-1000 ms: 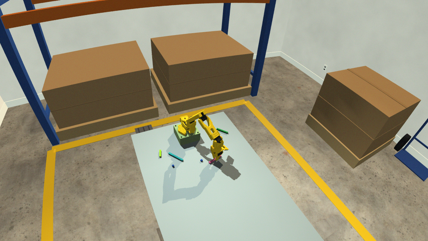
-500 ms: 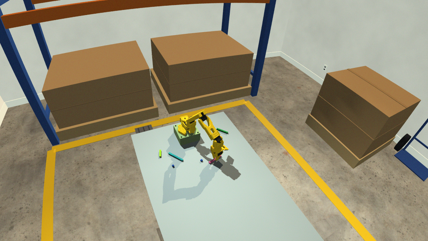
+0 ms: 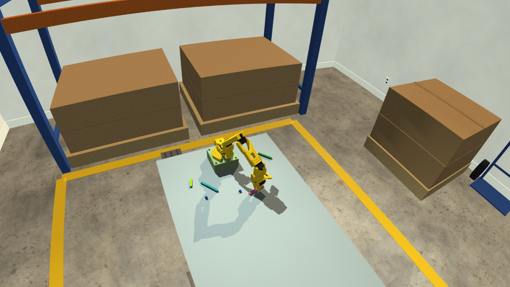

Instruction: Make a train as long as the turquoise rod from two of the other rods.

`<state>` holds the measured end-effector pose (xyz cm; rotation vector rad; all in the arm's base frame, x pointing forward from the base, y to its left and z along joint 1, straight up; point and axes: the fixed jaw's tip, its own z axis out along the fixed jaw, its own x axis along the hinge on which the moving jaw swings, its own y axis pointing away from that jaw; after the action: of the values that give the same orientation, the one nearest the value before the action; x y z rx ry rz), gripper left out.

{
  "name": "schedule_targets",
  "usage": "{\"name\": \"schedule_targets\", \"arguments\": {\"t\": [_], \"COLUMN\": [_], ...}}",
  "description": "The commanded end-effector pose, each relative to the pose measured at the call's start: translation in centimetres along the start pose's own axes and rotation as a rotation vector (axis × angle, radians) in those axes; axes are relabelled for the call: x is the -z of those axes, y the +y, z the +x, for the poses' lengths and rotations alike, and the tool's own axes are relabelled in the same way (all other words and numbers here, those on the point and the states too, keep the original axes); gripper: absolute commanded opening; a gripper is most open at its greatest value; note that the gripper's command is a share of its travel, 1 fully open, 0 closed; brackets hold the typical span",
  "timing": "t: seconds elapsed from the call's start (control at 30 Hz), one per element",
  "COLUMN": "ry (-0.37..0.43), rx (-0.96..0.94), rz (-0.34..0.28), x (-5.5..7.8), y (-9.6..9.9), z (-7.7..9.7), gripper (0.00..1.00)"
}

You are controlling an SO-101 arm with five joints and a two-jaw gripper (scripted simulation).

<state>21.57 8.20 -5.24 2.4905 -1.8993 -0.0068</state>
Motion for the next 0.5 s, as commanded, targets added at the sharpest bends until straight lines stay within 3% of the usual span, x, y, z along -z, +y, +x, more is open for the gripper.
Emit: {"name": "schedule_targets", "arguments": {"t": [0.0, 0.47], "ry": [0.001, 0.001], "rx": [0.002, 0.002], "rz": [-0.020, -0.020], "x": [0.2, 2.6], "y": [0.4, 0.0], "z": [-0.2, -0.2], "gripper": [0.00, 0.00]}}
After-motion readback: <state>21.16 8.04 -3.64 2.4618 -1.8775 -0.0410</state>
